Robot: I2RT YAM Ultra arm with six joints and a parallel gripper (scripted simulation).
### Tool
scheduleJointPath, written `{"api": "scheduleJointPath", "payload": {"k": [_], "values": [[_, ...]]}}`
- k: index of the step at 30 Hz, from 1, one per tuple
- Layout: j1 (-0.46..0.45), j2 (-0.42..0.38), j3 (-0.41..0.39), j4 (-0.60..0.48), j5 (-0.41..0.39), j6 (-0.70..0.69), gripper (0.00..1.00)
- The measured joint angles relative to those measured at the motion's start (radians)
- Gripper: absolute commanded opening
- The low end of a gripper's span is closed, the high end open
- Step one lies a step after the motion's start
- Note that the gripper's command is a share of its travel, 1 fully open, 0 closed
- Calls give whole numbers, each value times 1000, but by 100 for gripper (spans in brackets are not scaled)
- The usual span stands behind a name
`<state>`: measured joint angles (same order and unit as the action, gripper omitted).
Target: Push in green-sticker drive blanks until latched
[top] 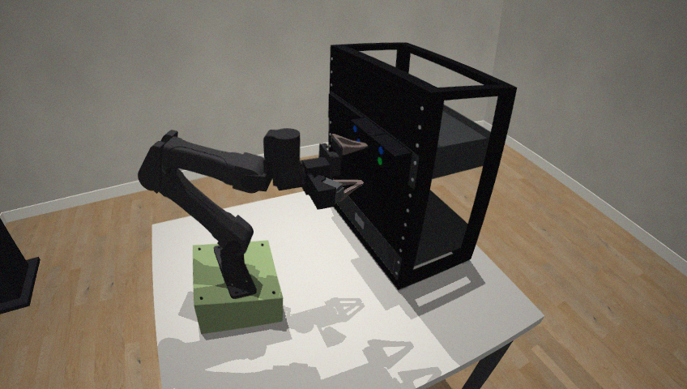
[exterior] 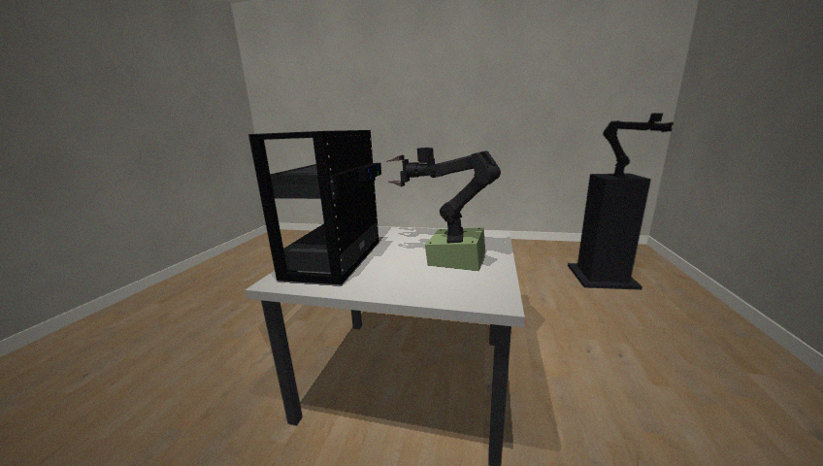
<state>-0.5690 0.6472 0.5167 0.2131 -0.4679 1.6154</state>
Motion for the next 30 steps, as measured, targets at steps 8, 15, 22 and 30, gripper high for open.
{"api": "scheduleJointPath", "payload": {"k": [8,15,22,30], "values": [[-54,32,13,37,-80,10,100],[-55,32,13,48,-101,11,100],[-55,32,13,48,-106,11,100],[-55,32,13,49,-106,11,100]]}}
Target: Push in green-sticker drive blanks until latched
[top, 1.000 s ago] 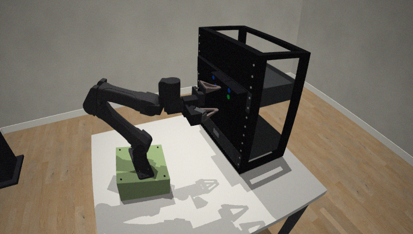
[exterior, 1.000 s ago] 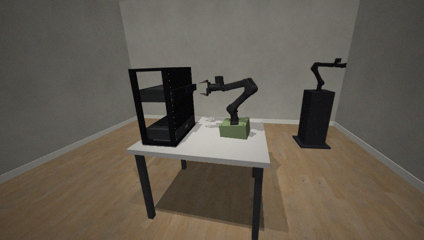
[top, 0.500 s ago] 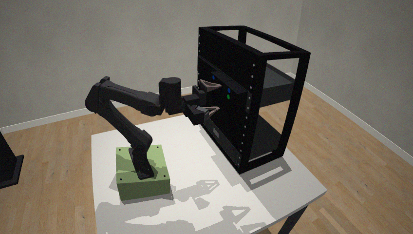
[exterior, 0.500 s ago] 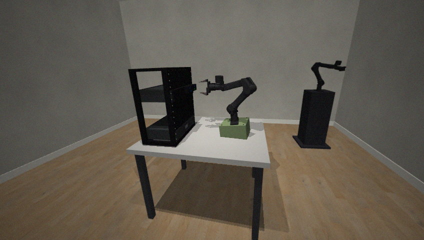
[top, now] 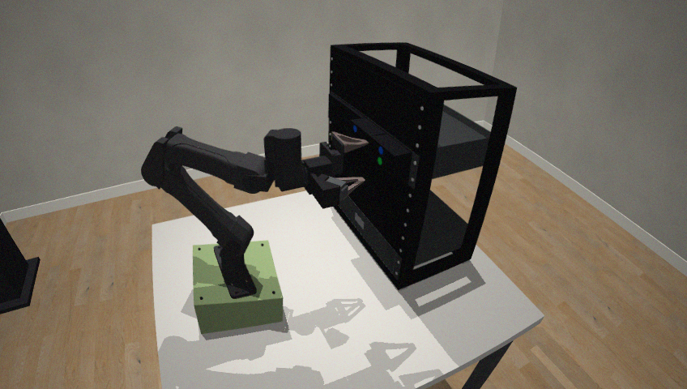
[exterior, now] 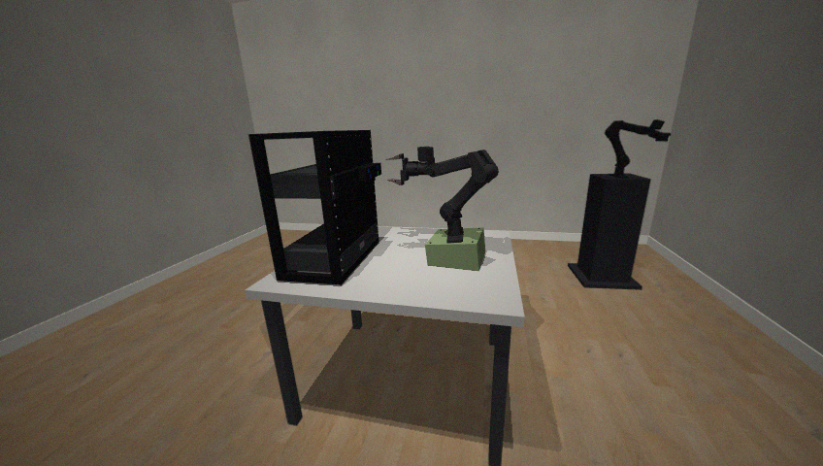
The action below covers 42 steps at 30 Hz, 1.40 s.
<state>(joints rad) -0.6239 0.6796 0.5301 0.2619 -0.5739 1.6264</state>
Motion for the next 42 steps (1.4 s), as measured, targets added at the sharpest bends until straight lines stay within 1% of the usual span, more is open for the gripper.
{"api": "scheduleJointPath", "payload": {"k": [36,37,42], "values": [[0,0,0,0,0,0,100],[0,0,0,0,0,0,0],[0,0,0,0,0,0,0]]}}
